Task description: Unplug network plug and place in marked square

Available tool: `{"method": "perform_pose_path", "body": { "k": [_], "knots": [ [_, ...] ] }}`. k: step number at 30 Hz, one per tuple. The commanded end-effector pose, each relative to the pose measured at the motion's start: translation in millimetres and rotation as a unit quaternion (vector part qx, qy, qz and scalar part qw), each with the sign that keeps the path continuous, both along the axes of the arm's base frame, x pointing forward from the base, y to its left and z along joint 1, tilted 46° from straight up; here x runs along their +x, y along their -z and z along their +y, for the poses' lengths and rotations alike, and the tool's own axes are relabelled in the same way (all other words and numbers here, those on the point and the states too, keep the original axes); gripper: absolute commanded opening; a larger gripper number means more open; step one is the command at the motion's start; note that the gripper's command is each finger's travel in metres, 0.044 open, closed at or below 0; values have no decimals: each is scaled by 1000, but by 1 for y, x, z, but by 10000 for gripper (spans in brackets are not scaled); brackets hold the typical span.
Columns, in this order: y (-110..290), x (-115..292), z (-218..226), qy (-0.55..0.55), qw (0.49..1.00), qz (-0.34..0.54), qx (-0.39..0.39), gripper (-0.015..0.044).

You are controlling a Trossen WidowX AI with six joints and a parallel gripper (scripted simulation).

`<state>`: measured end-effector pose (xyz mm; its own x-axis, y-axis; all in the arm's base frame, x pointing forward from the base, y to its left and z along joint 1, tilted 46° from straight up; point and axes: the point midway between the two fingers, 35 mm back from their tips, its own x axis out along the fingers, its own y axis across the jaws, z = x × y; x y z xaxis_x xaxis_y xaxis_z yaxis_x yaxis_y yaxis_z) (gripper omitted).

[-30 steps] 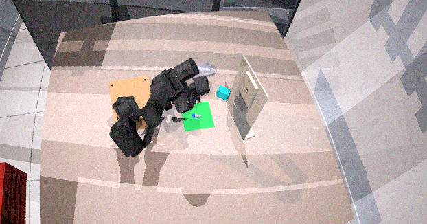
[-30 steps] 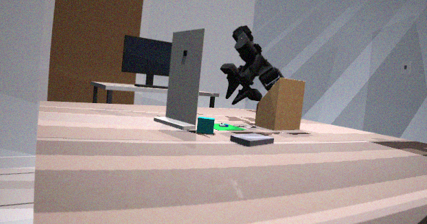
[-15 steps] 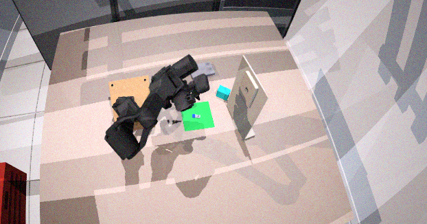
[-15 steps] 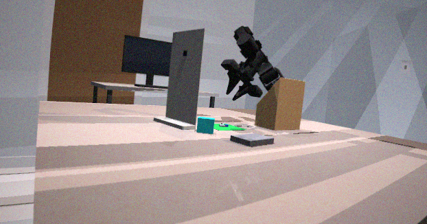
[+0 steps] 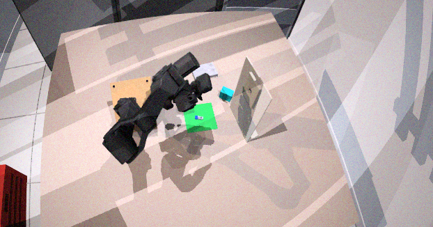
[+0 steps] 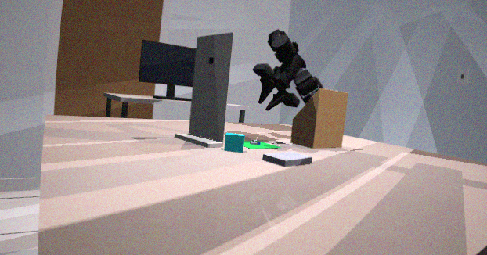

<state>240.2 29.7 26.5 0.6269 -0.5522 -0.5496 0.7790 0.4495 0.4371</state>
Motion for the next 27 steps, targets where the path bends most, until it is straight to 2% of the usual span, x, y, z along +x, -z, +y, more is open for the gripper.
{"method": "perform_pose_path", "body": {
  "k": [1, 27],
  "knots": [
    [-4, 2, 7, 0, 1000, -1, 3, 156],
    [-59, -3, 63, 0, 1000, -4, 7, 156]
  ]
}}
